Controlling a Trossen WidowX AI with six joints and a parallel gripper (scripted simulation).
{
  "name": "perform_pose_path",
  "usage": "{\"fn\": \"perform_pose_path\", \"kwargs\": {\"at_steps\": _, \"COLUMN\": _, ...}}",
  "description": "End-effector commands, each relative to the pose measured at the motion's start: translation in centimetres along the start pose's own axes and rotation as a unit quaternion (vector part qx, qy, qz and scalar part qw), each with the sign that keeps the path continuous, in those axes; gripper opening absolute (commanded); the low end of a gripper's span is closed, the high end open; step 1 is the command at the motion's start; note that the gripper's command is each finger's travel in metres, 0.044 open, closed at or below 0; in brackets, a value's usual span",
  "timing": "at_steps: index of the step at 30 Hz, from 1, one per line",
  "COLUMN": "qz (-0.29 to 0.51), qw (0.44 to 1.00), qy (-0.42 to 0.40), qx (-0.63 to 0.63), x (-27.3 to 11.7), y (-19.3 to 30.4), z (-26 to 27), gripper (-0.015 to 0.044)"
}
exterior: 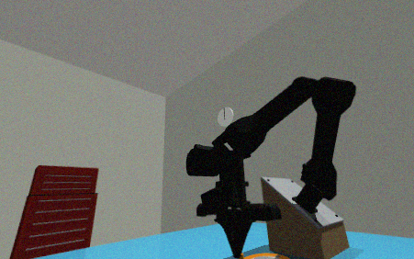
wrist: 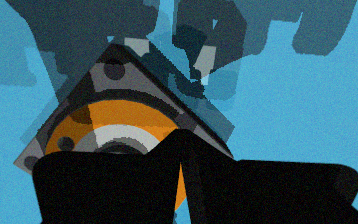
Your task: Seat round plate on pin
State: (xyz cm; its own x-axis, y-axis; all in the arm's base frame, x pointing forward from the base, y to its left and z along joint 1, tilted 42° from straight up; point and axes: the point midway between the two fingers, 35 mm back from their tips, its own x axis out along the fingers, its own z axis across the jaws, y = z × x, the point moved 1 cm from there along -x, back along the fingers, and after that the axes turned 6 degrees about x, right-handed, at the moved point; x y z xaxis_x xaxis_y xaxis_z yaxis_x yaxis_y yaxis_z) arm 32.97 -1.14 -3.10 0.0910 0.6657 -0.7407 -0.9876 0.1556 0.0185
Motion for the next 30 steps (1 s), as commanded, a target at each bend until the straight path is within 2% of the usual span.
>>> {"fn": "perform_pose_path", "kwargs": {"at_steps": 1, "qz": 0.009, "qw": 1.0, "qy": 0.001, "qx": 0.005, "x": 0.3, "y": 0.8, "z": -0.4, "gripper": 0.0}}
{"fn": "perform_pose_path", "kwargs": {"at_steps": 30, "qz": 0.009, "qw": 1.0, "qy": 0.001, "qx": 0.005, "x": 0.3, "y": 1.8, "z": -1.0, "gripper": 0.0}}
